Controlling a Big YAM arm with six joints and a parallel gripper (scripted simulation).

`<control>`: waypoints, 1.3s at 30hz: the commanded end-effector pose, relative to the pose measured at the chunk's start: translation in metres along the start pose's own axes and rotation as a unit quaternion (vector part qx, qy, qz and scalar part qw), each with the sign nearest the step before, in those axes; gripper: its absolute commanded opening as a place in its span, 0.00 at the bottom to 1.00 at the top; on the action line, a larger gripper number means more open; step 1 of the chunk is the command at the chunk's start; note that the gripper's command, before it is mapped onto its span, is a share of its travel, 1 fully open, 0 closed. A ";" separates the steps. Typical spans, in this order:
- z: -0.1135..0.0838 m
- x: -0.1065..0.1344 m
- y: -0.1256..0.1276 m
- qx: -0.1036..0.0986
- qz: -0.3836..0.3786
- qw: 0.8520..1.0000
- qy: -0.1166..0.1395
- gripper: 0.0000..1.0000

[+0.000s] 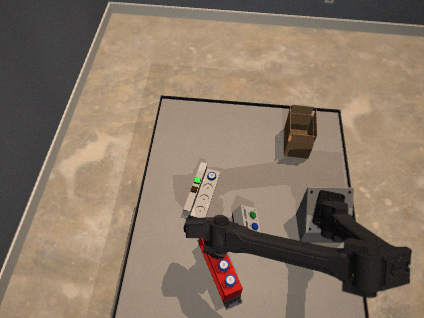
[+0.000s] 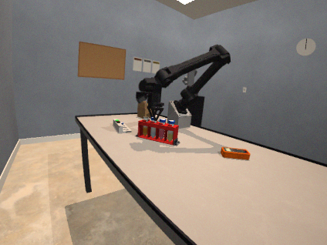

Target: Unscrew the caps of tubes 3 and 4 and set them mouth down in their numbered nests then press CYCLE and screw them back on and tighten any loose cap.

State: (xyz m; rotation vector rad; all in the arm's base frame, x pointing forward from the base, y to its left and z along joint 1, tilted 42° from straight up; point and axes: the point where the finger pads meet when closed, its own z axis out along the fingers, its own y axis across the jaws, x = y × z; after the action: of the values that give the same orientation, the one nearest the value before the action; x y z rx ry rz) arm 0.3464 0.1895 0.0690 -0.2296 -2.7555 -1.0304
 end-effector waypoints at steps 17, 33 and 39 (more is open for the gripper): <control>-0.005 -0.005 0.006 0.000 -0.200 0.980 -0.004 0.49; -0.006 -0.007 0.007 0.001 -0.381 0.925 -0.008 0.49; -0.006 -0.007 0.007 0.001 -0.381 0.925 -0.008 0.00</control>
State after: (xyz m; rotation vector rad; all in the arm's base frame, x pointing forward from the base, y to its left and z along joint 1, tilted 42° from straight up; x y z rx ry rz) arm 0.3464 0.1892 0.0686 0.8599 -2.8789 -1.1504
